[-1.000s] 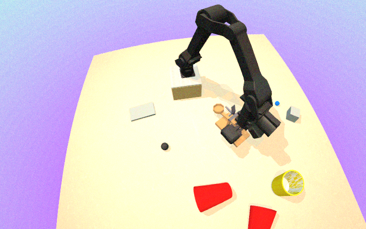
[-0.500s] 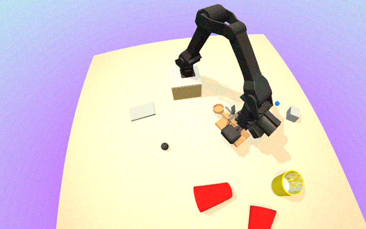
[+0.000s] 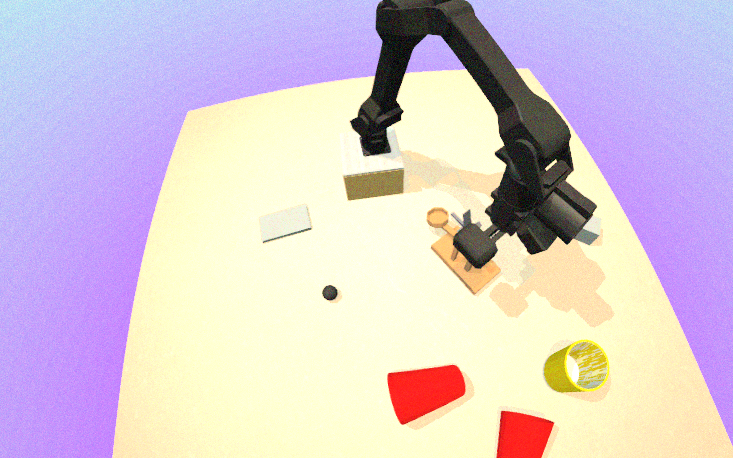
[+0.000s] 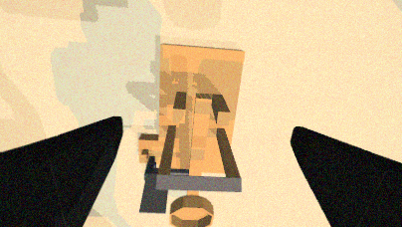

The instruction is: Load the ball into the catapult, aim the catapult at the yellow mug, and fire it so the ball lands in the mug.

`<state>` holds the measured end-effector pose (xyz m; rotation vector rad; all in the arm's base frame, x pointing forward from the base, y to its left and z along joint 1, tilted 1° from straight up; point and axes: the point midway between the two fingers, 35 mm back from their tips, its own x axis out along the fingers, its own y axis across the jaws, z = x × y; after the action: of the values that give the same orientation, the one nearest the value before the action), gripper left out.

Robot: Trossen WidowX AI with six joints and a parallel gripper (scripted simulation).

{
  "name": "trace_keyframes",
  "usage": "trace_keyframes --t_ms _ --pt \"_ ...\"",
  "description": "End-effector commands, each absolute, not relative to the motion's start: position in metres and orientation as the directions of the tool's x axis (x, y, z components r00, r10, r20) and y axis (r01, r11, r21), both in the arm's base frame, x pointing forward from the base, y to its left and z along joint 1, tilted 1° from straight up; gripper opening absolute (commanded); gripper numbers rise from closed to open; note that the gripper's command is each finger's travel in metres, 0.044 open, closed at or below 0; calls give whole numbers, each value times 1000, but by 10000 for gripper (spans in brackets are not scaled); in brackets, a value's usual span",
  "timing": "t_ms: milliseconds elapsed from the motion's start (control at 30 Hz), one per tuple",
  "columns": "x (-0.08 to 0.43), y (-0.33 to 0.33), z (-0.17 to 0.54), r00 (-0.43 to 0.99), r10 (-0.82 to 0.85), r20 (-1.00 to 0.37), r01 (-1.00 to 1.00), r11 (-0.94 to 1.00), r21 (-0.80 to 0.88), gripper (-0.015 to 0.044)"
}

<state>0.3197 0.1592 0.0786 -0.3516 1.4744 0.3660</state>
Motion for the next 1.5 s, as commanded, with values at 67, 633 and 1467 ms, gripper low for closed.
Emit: trace_keyframes --t_ms 67,633,1467 --pt "316 157 73 42 13 -999 -445 896 -7 440" --pt "314 155 31 45 13 -999 -443 897 -8 440" --pt "316 156 -10 45 13 -999 -443 897 -8 440"
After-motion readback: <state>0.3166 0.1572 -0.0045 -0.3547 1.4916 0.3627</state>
